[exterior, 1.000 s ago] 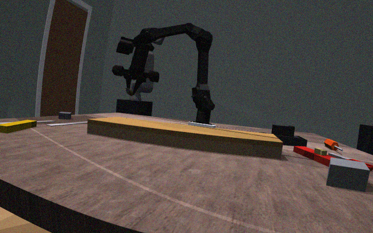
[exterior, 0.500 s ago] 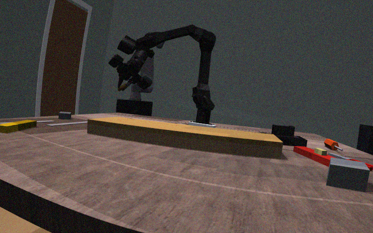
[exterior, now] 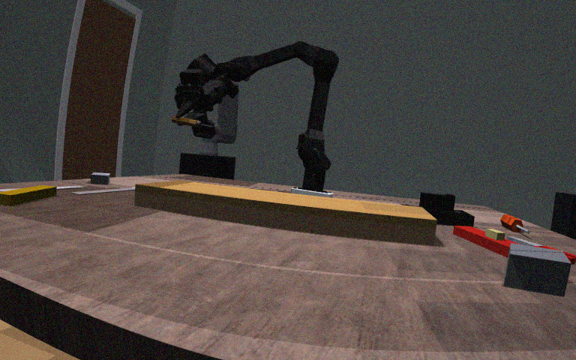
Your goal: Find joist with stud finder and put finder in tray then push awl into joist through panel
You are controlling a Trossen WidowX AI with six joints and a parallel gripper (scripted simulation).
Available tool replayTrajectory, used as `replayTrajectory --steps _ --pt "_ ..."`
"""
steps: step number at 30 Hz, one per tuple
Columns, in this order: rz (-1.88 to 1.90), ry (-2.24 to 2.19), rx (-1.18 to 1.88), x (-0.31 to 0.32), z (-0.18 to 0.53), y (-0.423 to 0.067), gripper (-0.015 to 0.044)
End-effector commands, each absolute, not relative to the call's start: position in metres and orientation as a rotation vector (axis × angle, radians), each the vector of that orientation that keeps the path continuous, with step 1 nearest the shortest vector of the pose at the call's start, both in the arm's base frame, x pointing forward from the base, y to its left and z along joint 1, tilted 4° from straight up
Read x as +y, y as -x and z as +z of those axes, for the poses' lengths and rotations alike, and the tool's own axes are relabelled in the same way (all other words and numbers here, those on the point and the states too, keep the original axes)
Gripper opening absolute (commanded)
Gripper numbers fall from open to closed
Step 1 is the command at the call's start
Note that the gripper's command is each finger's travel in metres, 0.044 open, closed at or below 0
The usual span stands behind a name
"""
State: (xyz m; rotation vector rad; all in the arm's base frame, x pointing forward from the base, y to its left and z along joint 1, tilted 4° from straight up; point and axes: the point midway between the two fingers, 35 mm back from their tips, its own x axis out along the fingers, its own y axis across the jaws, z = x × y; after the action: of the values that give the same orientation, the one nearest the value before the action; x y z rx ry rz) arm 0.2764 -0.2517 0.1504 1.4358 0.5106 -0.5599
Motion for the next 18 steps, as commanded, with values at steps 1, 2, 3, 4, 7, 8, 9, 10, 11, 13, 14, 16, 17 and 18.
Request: replayTrajectory --steps 1,2,3,4,7,8,9,10,11,13,14,16,17,18 --pt "-0.45 -1.299 0.478 -0.251 0.161 -0.28 0.0" --pt "-0.421 -1.259 0.47 -0.25 0.163 -0.281 0.0" --pt "-0.393 -1.219 0.461 -0.25 0.166 -0.281 0.0" --pt "-0.365 -1.178 0.452 -0.249 0.168 -0.282 0.0" --pt "-0.286 -1.053 0.423 -0.247 0.175 -0.284 0.0" --pt "-0.261 -1.01 0.412 -0.247 0.178 -0.284 0.0" --pt "-0.236 -0.967 0.401 -0.246 0.18 -0.284 0.0" --pt "-0.212 -0.924 0.39 -0.245 0.182 -0.285 0.0" --pt "-0.188 -0.88 0.379 -0.244 0.185 -0.285 0.0" --pt "-0.143 -0.791 0.355 -0.242 0.189 -0.285 0.0" --pt "-0.121 -0.746 0.343 -0.24 0.192 -0.285 0.0" --pt "-0.079 -0.655 0.318 -0.238 0.196 -0.284 0.0" --pt "-0.058 -0.609 0.305 -0.236 0.199 -0.284 0.0" --pt "-0.039 -0.563 0.292 -0.235 0.201 -0.284 0.0"
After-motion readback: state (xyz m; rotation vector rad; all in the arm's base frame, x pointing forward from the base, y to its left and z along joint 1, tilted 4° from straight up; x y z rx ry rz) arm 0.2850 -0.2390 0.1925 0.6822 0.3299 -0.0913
